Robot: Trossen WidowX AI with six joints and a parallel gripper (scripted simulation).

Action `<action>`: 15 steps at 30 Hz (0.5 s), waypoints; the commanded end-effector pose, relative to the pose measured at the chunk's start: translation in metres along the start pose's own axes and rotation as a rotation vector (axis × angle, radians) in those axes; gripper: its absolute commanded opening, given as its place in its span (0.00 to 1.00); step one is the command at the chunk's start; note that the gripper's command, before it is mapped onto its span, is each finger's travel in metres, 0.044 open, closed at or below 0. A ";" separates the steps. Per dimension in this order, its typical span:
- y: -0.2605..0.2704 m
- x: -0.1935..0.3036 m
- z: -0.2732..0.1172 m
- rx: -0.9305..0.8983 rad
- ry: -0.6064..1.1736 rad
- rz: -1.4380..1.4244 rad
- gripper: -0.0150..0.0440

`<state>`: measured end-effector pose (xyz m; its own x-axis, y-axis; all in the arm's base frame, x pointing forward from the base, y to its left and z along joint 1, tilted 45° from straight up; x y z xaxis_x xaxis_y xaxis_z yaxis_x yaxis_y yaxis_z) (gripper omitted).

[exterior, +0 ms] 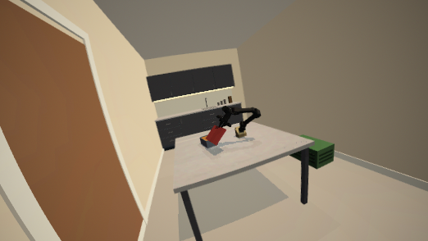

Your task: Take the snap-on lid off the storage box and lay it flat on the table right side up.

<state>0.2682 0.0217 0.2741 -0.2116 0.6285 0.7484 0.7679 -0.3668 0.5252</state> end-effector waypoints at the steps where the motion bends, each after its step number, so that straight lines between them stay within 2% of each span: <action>1: 0.002 0.013 -0.004 -0.018 -0.002 -0.011 0.25; 15: -0.002 0.041 -0.006 -0.018 -0.001 -0.011 0.25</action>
<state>0.2573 0.0403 0.2948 -0.2114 0.6291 0.7480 0.7685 -0.3659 0.5249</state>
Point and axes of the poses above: the point midway between the two fingers, 35 mm back from their tips, its own z axis out along the fingers, its own y axis across the jaws, x = y × z, the point moved 7 cm from there along -z, back along the fingers, and after that the axes turned 4 degrees about z, right-handed, at the moved point
